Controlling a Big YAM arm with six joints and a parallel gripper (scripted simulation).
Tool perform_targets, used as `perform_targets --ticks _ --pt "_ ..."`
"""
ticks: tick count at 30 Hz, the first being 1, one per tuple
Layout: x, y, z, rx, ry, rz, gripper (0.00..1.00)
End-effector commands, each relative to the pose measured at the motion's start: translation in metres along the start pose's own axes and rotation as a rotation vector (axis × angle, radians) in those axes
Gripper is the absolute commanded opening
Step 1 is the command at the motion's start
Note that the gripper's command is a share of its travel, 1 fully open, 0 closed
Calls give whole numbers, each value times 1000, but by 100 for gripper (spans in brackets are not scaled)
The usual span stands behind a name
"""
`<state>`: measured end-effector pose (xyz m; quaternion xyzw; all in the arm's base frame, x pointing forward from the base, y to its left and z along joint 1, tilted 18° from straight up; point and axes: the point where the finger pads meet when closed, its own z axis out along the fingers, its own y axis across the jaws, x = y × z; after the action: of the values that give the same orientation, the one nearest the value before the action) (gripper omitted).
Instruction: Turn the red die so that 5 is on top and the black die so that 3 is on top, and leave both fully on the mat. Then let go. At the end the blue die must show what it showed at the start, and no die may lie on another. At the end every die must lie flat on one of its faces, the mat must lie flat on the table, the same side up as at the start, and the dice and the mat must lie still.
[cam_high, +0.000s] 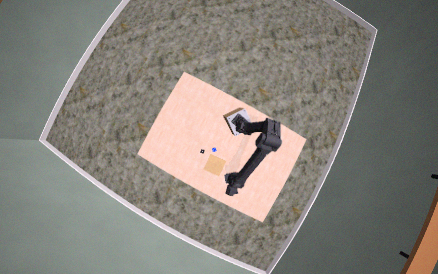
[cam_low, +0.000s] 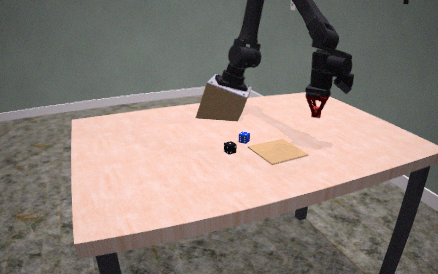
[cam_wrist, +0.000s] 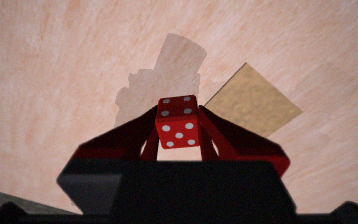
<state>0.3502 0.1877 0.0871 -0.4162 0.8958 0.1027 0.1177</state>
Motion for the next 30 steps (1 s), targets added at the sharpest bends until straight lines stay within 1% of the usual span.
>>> perform_targets --ticks 1,2,4,5,6,8,10,12,13,14,15,17,18,19,20,21,24,25,26,28,30 --pt "-9 -2 -14 11 -28 -6 25" --pt "-9 -2 -16 13 -32 -7 25" --pt "-8 -7 -12 11 -24 12 25" --pt "-15 -16 -12 12 -27 44 25" --pt "-15 -27 -14 15 -30 91 25" --pt "-7 -53 -14 16 -29 219 25" --pt "-4 -62 -14 16 -28 263 25" --pt "5 -84 -15 17 -28 371 25" --pt "5 -84 -15 17 -28 372 25" --pt "12 -101 -16 17 -29 457 25" --pt "15 -106 -16 17 -29 481 25" --pt "15 -106 -16 17 -29 481 25" --pt "25 -125 -17 17 -30 579 25" --pt "31 -136 -18 17 -32 637 25" --pt "33 -139 -18 16 -32 655 25" --pt "39 -149 -19 16 -33 703 25" --pt "42 -154 -19 18 -33 728 25" --pt "46 -147 -14 9 -19 725 25" --pt "43 -136 -16 7 -22 704 25" --pt "41 -136 -20 11 -31 701 25" --pt "43 -136 -15 6 -19 705 25"
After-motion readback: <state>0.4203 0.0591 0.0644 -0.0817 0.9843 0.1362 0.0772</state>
